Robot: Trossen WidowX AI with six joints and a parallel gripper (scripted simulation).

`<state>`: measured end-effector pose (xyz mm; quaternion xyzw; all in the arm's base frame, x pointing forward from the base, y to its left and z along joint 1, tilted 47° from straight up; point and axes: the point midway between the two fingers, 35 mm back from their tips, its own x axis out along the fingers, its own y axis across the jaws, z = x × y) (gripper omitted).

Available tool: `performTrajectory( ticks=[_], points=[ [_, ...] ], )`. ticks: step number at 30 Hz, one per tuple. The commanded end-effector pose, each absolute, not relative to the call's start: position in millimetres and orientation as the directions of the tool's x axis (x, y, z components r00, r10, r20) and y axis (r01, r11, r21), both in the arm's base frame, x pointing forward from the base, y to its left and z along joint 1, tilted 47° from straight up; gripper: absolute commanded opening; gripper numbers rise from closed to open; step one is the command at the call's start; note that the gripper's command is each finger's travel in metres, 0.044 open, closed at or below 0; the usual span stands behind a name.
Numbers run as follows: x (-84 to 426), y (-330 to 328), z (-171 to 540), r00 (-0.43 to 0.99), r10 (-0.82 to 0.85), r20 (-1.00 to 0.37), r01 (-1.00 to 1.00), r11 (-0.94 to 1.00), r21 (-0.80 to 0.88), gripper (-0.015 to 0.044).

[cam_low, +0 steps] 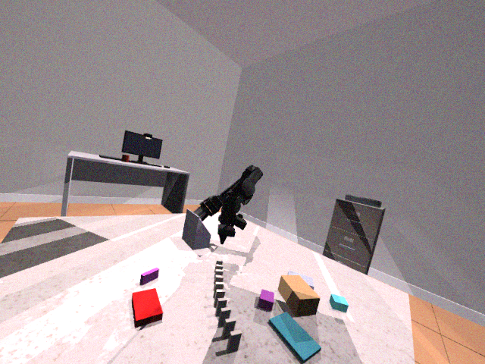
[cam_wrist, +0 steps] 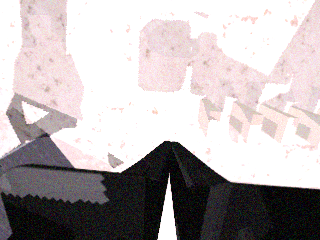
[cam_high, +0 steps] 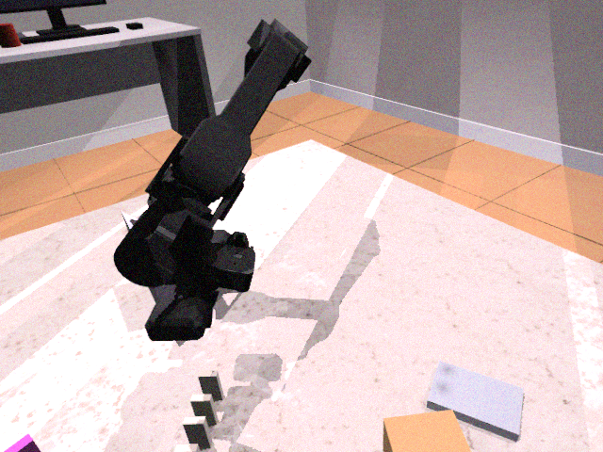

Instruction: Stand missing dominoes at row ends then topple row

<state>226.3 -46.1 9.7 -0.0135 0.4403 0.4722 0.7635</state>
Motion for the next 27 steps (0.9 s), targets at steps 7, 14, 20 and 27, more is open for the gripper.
performTrajectory(
  ticks=[7, 14, 20, 27],
  points=[
    [226.0, -45.5, 9.7, 0.168, 0.711, -0.683, -0.736, 0.552, 0.393, 0.0000],
    [226.0, -45.5, 9.7, 0.168, 0.711, -0.683, -0.736, 0.552, 0.393, 0.0000],
    [235.9, -17.9, -20.2, 0.169, 0.707, -0.687, -0.734, 0.555, 0.391, 0.0000],
    [239.2, 12.5, -44.6, 0.168, 0.713, -0.680, -0.736, 0.550, 0.395, 0.0000]
  ],
)
